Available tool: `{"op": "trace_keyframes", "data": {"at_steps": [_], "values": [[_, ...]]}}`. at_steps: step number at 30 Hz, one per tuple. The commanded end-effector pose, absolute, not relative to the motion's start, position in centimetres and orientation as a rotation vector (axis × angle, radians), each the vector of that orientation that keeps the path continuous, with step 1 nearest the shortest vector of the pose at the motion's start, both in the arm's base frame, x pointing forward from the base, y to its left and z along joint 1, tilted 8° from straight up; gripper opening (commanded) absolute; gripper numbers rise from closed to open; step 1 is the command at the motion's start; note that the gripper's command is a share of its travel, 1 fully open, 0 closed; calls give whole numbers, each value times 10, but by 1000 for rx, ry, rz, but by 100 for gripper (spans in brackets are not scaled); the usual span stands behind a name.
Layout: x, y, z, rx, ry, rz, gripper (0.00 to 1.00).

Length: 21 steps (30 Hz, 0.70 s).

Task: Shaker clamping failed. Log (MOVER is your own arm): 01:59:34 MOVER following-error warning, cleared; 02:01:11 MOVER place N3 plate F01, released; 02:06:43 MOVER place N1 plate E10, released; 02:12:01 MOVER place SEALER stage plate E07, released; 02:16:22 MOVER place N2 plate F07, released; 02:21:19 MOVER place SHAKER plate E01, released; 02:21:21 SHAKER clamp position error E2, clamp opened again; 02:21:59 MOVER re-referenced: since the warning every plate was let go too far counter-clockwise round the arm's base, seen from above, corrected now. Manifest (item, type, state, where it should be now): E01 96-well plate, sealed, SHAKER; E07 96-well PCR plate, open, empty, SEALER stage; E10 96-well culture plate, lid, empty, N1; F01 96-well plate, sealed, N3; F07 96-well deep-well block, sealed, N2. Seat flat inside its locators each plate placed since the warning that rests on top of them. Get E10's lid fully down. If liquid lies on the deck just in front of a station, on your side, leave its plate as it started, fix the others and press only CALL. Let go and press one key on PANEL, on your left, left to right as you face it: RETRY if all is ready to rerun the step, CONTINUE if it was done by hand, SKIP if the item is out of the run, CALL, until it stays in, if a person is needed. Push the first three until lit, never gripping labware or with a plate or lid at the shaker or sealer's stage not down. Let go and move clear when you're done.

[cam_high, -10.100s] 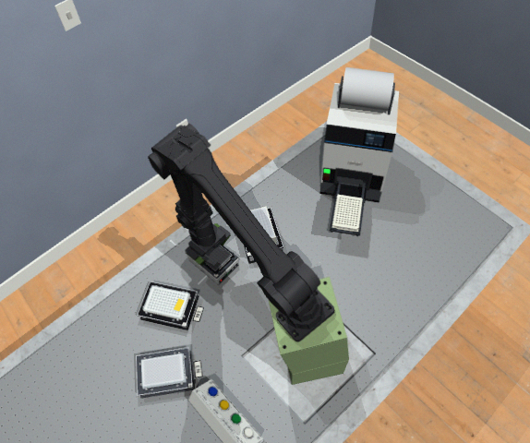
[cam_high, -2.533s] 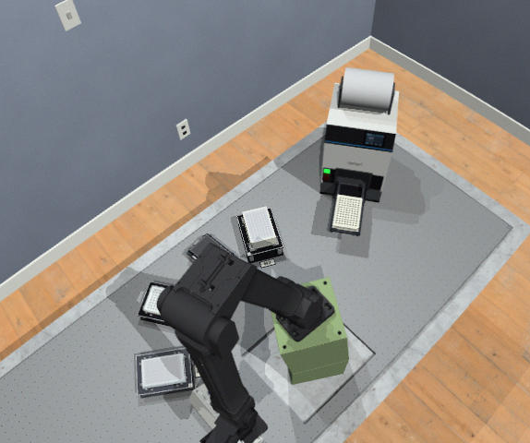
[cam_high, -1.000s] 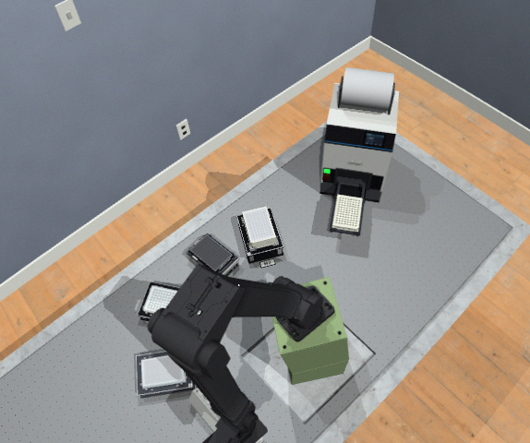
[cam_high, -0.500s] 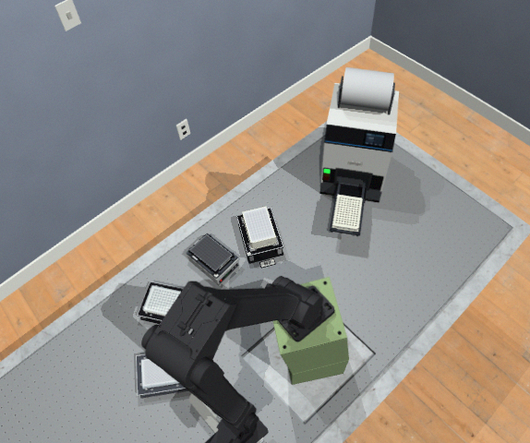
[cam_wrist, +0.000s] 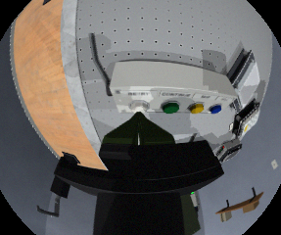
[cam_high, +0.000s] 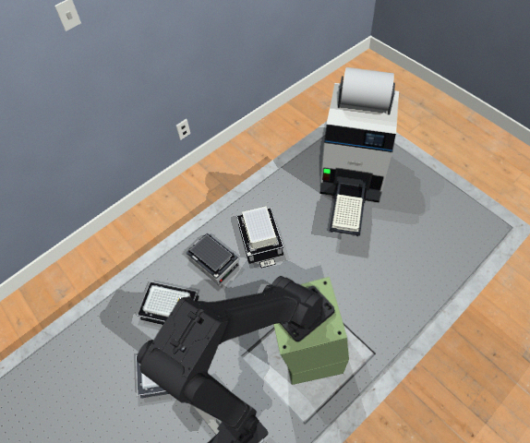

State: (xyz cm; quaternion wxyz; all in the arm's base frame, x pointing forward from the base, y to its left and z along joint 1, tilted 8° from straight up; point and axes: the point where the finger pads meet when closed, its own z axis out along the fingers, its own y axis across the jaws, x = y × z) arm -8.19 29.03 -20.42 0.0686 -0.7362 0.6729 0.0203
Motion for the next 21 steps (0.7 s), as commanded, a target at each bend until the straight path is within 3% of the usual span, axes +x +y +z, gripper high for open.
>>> {"op": "trace_keyframes", "data": {"at_steps": [1, 21], "values": [[-80, 293, -210, -2217, 2026, 67, 0], [-80, 293, -218, -2219, 2025, 65, 0]]}}
